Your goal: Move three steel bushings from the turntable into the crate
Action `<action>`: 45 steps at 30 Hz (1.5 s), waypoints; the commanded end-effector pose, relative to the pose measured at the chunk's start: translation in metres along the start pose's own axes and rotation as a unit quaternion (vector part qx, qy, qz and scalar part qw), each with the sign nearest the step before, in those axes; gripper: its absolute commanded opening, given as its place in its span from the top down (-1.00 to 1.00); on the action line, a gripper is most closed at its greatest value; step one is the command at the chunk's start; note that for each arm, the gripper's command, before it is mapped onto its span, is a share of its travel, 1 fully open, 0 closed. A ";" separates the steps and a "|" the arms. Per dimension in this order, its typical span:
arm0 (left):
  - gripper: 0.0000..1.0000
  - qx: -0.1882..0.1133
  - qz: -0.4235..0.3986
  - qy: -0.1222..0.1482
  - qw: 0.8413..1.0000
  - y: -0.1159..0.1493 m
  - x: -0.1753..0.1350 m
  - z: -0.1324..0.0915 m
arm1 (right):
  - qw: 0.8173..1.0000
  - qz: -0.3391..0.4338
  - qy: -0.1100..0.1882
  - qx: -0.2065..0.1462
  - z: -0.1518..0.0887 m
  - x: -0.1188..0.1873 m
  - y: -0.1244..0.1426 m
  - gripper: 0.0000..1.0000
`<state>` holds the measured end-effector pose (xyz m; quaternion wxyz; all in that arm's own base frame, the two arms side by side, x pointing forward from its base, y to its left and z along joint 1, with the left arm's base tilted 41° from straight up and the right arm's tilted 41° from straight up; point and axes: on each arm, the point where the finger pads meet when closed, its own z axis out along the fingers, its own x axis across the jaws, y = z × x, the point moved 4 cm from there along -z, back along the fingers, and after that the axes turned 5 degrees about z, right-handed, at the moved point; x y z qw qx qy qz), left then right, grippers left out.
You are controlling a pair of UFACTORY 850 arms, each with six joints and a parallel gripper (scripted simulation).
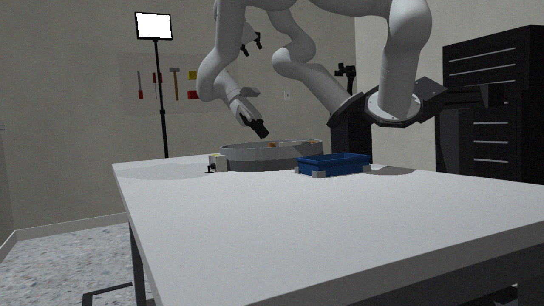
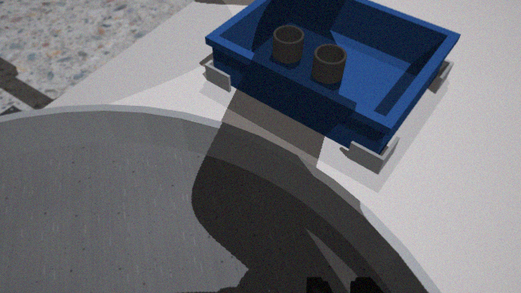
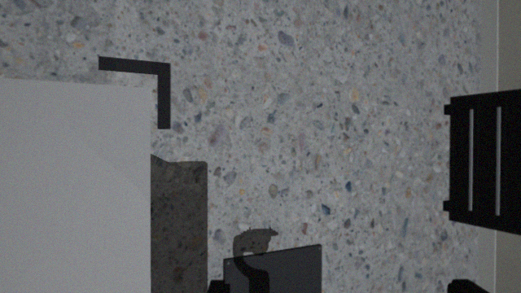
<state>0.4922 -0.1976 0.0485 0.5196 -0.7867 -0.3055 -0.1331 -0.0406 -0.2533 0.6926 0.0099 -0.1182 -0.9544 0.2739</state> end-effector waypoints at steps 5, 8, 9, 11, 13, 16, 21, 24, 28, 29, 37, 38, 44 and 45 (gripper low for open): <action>0.77 0.000 0.000 0.000 1.000 0.000 0.000 -0.001 | 1.000 0.000 0.000 0.001 -0.001 0.000 0.000 -1.00; 0.77 0.000 0.000 0.000 1.000 0.000 0.000 -0.001 | 1.000 0.000 0.000 0.001 -0.001 0.000 0.000 -1.00; 0.77 0.000 0.000 0.000 1.000 0.000 0.000 -0.001 | 1.000 0.000 0.000 0.001 -0.001 0.000 0.000 -1.00; 0.77 0.000 0.000 0.000 1.000 0.000 0.000 -0.001 | 1.000 0.000 0.000 0.001 -0.001 0.000 0.000 -1.00; 0.77 0.000 0.000 0.000 1.000 0.000 0.000 -0.001 | 1.000 0.000 0.000 0.001 -0.001 0.000 0.000 -1.00; 0.77 0.000 0.000 0.000 1.000 0.000 0.000 -0.001 | 1.000 0.000 0.000 0.001 -0.001 0.000 0.000 -1.00; 0.77 0.000 0.000 0.000 1.000 0.000 0.000 -0.001 | 1.000 0.000 0.000 0.001 -0.001 0.000 0.000 -1.00; 0.77 0.000 0.000 0.000 1.000 0.000 -0.002 -0.001 | 1.000 0.000 0.000 0.001 -0.001 0.000 0.000 -1.00; 0.77 0.001 -0.001 0.001 1.000 -0.005 -0.046 0.007 | 1.000 0.000 0.000 0.001 -0.001 0.000 0.000 -1.00; 0.77 0.001 -0.001 0.000 1.000 -0.006 -0.059 0.009 | 1.000 0.000 0.000 0.001 -0.001 0.000 0.000 -1.00; 0.77 0.000 -0.001 0.001 1.000 -0.011 -0.126 0.020 | 1.000 0.000 0.000 0.001 -0.001 0.000 0.000 -1.00; 0.77 0.000 -0.001 0.001 1.000 -0.012 -0.134 0.021 | 1.000 0.000 0.000 0.001 -0.001 0.000 0.000 -1.00; 0.77 0.000 -0.001 0.001 1.000 -0.017 -0.188 0.030 | 1.000 0.000 0.000 0.001 -0.001 0.000 0.000 -1.00; 0.77 0.000 -0.001 0.001 1.000 -0.018 -0.197 0.032 | 1.000 0.000 0.000 0.001 -0.001 0.000 0.000 -1.00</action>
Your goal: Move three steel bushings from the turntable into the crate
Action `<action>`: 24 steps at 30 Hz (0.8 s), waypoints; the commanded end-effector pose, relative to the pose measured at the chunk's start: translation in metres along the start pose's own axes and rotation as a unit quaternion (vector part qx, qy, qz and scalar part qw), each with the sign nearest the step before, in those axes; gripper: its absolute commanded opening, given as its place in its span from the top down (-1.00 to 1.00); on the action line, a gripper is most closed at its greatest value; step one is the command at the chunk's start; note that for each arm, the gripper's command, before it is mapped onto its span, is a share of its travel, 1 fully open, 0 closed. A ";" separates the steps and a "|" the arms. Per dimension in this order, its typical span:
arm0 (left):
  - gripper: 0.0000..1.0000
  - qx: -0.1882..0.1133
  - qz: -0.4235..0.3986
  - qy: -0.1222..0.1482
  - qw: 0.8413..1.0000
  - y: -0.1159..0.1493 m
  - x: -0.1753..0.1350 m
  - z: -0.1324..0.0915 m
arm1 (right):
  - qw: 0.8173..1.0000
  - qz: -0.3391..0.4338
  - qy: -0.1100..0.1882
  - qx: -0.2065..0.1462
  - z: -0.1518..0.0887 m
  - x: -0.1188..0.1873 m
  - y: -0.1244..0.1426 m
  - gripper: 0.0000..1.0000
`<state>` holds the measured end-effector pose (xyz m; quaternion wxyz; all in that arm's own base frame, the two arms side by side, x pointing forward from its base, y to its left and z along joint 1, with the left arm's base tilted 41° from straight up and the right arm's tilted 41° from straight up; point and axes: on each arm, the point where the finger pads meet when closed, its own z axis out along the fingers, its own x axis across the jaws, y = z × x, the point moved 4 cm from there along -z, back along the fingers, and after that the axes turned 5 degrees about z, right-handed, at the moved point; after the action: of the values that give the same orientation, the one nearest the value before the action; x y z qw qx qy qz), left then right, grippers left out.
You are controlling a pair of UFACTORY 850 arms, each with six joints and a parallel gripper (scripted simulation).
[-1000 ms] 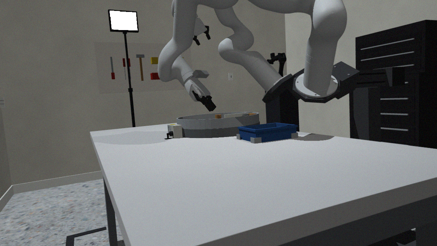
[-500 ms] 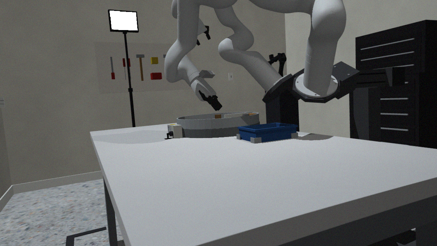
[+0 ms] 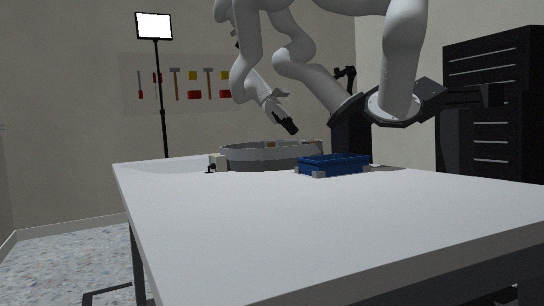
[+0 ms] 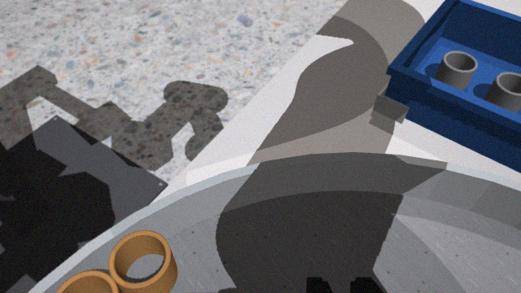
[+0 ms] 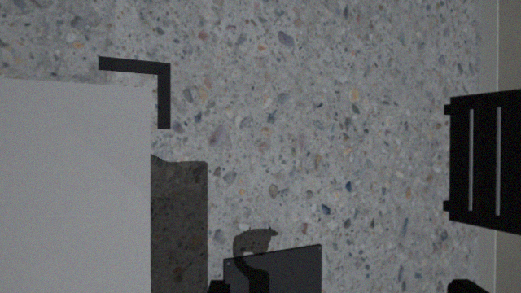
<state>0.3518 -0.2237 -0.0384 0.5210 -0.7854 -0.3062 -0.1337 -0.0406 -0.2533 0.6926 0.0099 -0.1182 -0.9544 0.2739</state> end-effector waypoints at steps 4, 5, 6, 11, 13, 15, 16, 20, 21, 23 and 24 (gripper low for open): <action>0.77 -0.002 0.000 0.000 1.000 -0.004 -0.063 0.008 | 1.000 0.000 0.000 0.001 -0.001 0.000 0.000 -1.00; 0.77 -0.002 0.000 0.000 1.000 -0.005 -0.071 0.009 | 1.000 0.000 0.000 0.001 -0.001 0.000 0.000 -1.00; 0.77 -0.002 0.000 0.000 1.000 -0.005 -0.072 0.010 | 1.000 0.000 0.000 0.001 -0.001 0.000 0.000 -1.00; 0.77 -0.002 0.000 0.000 1.000 -0.005 -0.072 0.010 | 1.000 0.000 0.000 0.001 -0.001 0.000 0.000 -1.00; 0.77 -0.002 0.000 0.000 1.000 -0.005 -0.072 0.010 | 1.000 0.000 0.000 0.001 -0.001 0.000 0.000 -1.00; 0.77 -0.002 0.000 0.000 1.000 -0.005 -0.072 0.010 | 1.000 0.000 0.000 0.001 -0.001 0.000 0.000 -1.00; 0.77 -0.002 0.000 0.000 1.000 -0.005 -0.072 0.010 | 1.000 0.000 0.000 0.001 -0.001 0.000 0.000 -1.00; 0.77 -0.002 0.000 0.000 1.000 -0.005 -0.073 0.009 | 1.000 0.000 0.000 0.001 -0.001 0.000 0.000 -1.00; 0.77 -0.002 0.000 0.000 1.000 -0.005 -0.073 0.009 | 1.000 0.000 0.000 0.001 -0.001 0.000 0.000 -1.00; 0.77 -0.002 0.001 0.000 1.000 -0.004 -0.074 0.009 | 1.000 0.000 0.000 0.001 -0.001 0.000 0.000 -1.00; 0.77 -0.002 0.001 0.000 1.000 -0.004 -0.075 0.009 | 1.000 0.000 0.000 0.001 -0.001 0.000 0.000 -1.00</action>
<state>0.2907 -0.2387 -0.0780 0.5199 -0.7863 -0.3060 -0.1337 -0.0406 -0.2533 0.6926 0.0099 -0.1182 -0.9544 0.2739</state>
